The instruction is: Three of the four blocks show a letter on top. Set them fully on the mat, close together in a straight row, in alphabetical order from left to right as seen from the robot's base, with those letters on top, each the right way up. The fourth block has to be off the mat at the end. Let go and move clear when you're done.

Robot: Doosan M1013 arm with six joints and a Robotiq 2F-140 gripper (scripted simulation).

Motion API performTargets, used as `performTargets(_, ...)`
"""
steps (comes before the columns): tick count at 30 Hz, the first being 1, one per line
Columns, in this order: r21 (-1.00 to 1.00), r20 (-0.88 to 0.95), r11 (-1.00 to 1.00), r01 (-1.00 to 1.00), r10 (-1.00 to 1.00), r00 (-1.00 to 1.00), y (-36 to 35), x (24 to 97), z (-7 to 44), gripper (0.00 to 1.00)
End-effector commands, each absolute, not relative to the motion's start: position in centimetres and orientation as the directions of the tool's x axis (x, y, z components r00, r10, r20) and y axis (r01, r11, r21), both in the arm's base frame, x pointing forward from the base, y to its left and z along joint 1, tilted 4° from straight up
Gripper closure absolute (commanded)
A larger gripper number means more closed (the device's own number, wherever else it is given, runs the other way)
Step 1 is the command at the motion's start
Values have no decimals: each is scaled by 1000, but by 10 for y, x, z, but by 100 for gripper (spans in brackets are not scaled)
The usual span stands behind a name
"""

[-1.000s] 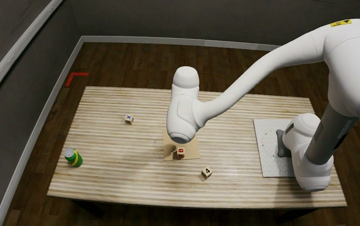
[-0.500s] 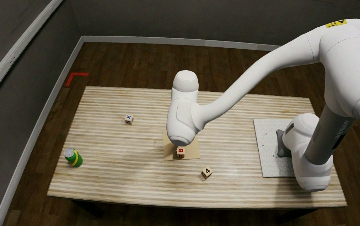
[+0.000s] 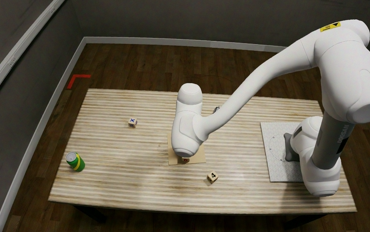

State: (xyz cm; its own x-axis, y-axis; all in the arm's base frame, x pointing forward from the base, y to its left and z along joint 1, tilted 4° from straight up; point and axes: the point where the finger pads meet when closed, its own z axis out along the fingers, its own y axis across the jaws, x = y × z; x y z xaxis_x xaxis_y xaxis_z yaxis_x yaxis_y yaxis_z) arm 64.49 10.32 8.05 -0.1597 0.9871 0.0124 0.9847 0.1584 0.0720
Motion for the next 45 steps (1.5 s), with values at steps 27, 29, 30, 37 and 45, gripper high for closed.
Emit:
performTargets(27,74,13,158,985,987,-160,104,647,65,69)
performTargets(29,74,13,158,985,987,-160,104,647,65,69)
performTargets(30,74,13,158,985,987,-160,104,647,65,69)
performTargets(37,74,13,158,985,987,-159,104,647,65,69)
performTargets(45,74,13,158,985,987,-159,104,647,65,69)
